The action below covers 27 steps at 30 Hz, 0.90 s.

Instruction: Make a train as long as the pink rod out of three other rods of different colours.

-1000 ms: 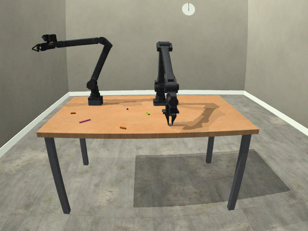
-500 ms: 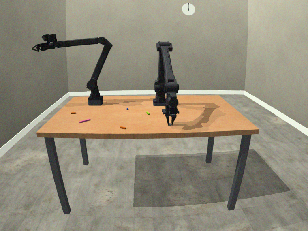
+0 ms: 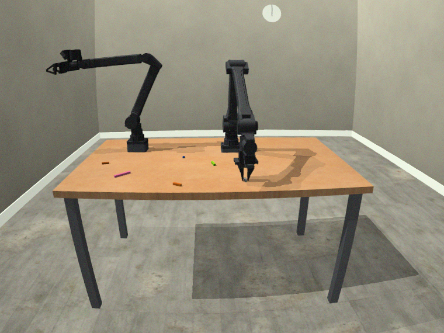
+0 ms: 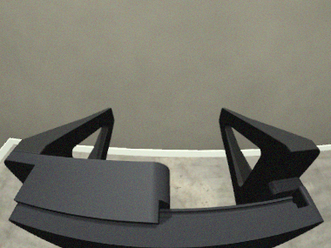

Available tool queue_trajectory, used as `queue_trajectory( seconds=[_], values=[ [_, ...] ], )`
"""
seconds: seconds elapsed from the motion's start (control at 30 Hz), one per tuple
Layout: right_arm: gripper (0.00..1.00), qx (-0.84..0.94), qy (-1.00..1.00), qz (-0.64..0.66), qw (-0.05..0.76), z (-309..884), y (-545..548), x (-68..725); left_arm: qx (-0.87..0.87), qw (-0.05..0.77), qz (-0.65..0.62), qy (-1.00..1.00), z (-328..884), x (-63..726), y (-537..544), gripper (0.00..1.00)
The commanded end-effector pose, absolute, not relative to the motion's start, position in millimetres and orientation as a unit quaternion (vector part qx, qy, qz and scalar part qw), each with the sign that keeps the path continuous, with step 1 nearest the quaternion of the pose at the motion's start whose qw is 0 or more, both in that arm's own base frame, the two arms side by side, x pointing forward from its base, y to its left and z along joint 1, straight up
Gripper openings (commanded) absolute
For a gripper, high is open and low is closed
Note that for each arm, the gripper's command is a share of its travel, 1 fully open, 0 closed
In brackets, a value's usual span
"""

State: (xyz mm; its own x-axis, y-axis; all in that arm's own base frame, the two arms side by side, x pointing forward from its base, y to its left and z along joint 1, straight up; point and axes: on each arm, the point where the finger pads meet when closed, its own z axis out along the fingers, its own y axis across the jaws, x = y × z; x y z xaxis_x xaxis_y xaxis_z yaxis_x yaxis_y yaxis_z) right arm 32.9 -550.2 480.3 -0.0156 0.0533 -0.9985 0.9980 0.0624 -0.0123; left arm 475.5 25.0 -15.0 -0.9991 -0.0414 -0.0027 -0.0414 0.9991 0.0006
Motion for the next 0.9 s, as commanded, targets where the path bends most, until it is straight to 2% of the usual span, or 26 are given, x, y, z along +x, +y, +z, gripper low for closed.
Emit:
queue_trajectory(
  seconds=[0.0,0.3,0.33,0.87],
  values=[
    [1.0,0.488,0.511,-0.488,0.511,500.5,-544.3,24.4,-0.012,0.003,0.0,1.0,-18.1,480.1,20.6,0.23],
    [1.0,0.488,0.511,-0.488,0.511,500.5,-544.3,24.4,-0.012,0.003,0.0,1.0,-18.1,480.1,20.6,0.23],
    [1.0,0.488,0.511,-0.488,0.511,500.5,-544.3,24.4,-0.012,0.003,0.0,1.0,-18.1,480.1,20.6,0.04],
    [1.0,0.488,0.511,-0.488,0.511,500.5,-544.3,24.4,-0.012,0.003,0.0,1.0,-18.1,480.1,20.6,0.04]
  ],
)
